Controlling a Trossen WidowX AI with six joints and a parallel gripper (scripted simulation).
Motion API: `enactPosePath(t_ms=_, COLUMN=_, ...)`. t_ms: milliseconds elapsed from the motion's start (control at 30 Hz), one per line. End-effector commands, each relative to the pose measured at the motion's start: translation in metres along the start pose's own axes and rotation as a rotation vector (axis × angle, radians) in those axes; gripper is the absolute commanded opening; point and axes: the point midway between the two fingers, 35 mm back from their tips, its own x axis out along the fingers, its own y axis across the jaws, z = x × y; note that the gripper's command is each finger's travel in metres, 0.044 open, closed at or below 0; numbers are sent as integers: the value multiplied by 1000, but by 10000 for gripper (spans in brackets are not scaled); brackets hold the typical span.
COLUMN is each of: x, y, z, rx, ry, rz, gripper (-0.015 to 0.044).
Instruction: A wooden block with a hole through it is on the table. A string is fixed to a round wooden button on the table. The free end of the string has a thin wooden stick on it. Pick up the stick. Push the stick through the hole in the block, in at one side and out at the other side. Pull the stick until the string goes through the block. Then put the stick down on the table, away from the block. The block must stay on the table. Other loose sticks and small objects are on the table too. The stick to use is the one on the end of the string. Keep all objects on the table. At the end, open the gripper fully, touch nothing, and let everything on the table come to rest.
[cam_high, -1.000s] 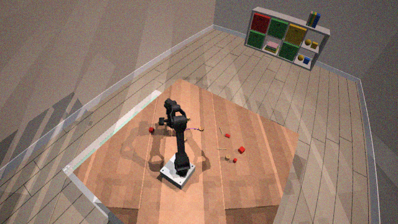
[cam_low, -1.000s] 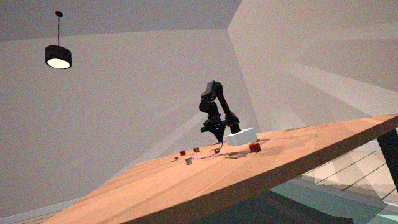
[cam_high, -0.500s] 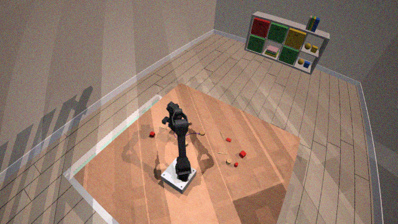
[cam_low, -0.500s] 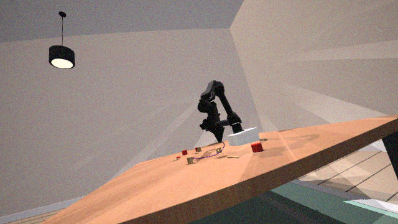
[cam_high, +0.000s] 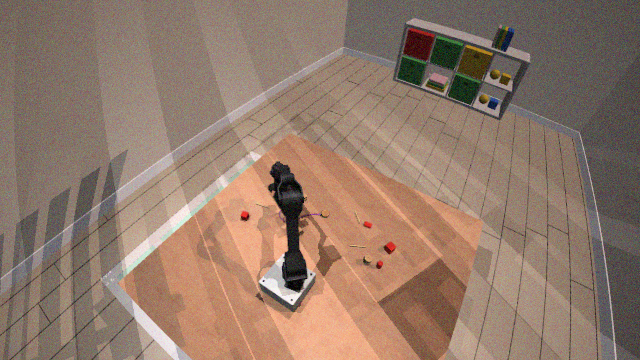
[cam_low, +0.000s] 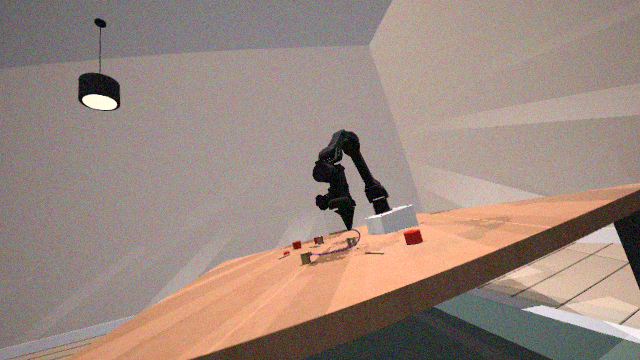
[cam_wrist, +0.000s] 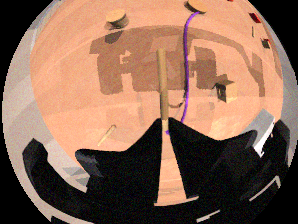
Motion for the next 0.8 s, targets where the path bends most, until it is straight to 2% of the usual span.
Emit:
enactPosePath(t_ms=0, x=5, y=1, z=3, rx=148, ry=8, rz=-12, gripper=0)
enactPosePath(t_ms=767, x=5, y=8, z=23, rx=992, ry=1, rz=-12, gripper=0)
